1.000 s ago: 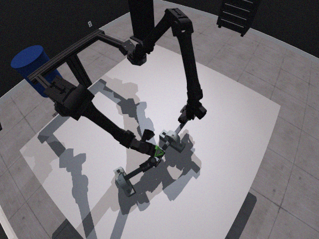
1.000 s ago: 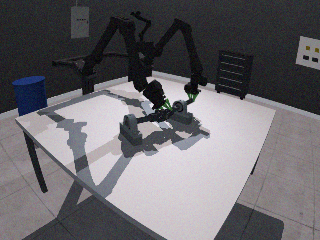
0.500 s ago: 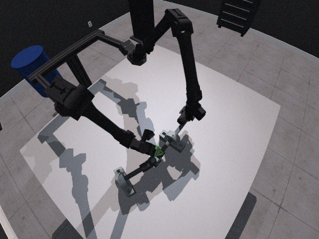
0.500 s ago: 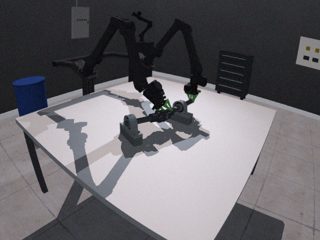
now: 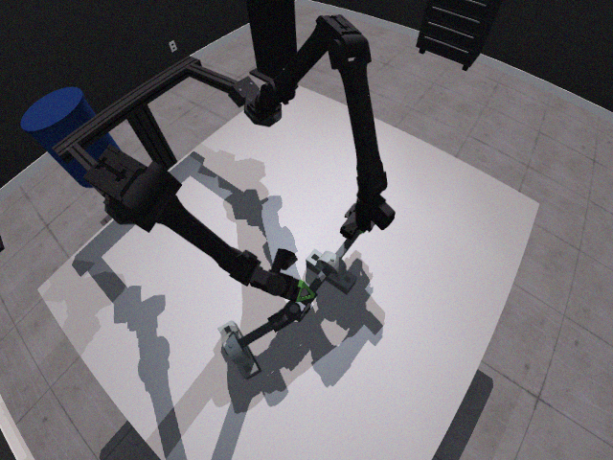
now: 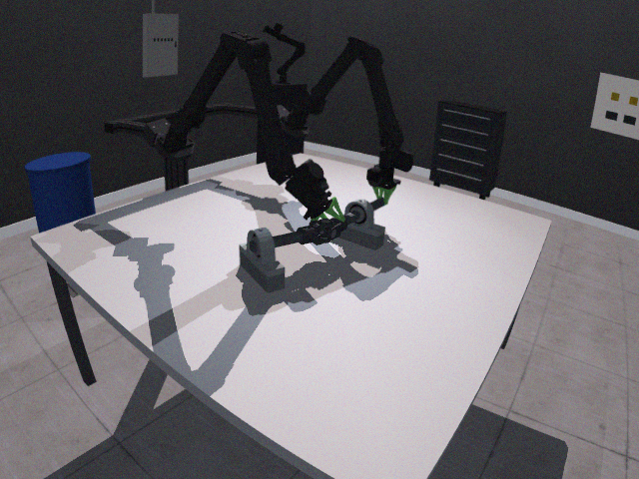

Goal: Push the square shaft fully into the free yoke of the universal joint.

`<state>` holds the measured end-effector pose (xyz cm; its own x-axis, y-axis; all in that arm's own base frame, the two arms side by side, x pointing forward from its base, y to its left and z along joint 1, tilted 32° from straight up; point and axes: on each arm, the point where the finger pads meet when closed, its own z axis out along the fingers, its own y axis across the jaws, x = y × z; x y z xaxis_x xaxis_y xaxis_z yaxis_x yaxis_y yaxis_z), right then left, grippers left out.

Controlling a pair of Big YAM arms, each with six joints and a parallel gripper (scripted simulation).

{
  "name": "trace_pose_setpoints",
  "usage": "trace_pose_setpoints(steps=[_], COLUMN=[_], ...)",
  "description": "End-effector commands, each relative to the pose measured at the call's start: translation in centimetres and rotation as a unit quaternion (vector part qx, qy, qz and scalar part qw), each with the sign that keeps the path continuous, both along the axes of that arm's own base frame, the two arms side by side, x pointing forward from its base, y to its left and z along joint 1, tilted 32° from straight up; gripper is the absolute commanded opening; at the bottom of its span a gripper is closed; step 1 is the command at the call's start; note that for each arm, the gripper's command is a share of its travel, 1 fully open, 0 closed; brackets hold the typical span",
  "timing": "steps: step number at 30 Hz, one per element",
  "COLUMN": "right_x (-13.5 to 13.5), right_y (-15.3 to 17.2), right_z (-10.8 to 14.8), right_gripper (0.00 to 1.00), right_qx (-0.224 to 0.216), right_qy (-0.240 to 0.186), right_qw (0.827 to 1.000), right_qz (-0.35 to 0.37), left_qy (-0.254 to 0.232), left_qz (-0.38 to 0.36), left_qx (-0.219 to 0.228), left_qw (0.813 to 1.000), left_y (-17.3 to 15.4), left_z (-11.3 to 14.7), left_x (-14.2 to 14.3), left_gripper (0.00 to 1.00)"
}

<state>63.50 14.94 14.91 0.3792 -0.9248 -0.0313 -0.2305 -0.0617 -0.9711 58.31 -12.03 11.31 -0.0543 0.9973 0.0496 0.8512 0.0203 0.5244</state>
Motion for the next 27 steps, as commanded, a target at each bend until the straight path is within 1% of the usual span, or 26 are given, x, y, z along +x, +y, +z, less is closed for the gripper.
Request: trace_pose_setpoints(steps=[1,6,7,8,10,13,27], right_x=[0.0,0.0,0.0,0.0,0.0,0.0,0.0], right_y=[-0.4,-0.4,-0.4,-0.4,-0.4,-0.4,-0.4], right_z=[1.3,1.3,1.3,1.3,1.3,1.3,1.3], right_gripper=[0.47,0.47,0.47,0.47,0.47,0.47,0.47], right_qx=[0.008,0.012,0.012,0.012,0.012,0.007,0.007], right_qy=[-0.011,-0.009,-0.009,-0.009,-0.009,-0.011,-0.011], right_qw=[1.0,1.0,1.0,1.0,1.0,1.0,1.0], right_qz=[-0.004,-0.007,-0.007,-0.007,-0.007,-0.005,-0.005], left_qy=[-0.025,-0.025,-0.032,-0.022,-0.018,-0.01,-0.004], left_qz=[-0.007,-0.007,-0.005,-0.009,-0.007,-0.005,-0.005], left_qx=[-0.003,-0.003,-0.008,-0.005,-0.006,-0.005,-0.003], left_qw=[1.0,1.0,0.999,1.0,1.0,1.0,1.0], left_y=[-0.2,-0.2,-0.7,-1.3,-1.5,-1.8,-3.0], left_z=[2.3,2.3,2.9,1.8,1.6,0.6,0.2], left_x=[0.5,0.5,1.0,0.9,0.7,0.7,0.6], left_gripper=[0.19,0.19,0.19,0.19,0.19,0.19,0.19])
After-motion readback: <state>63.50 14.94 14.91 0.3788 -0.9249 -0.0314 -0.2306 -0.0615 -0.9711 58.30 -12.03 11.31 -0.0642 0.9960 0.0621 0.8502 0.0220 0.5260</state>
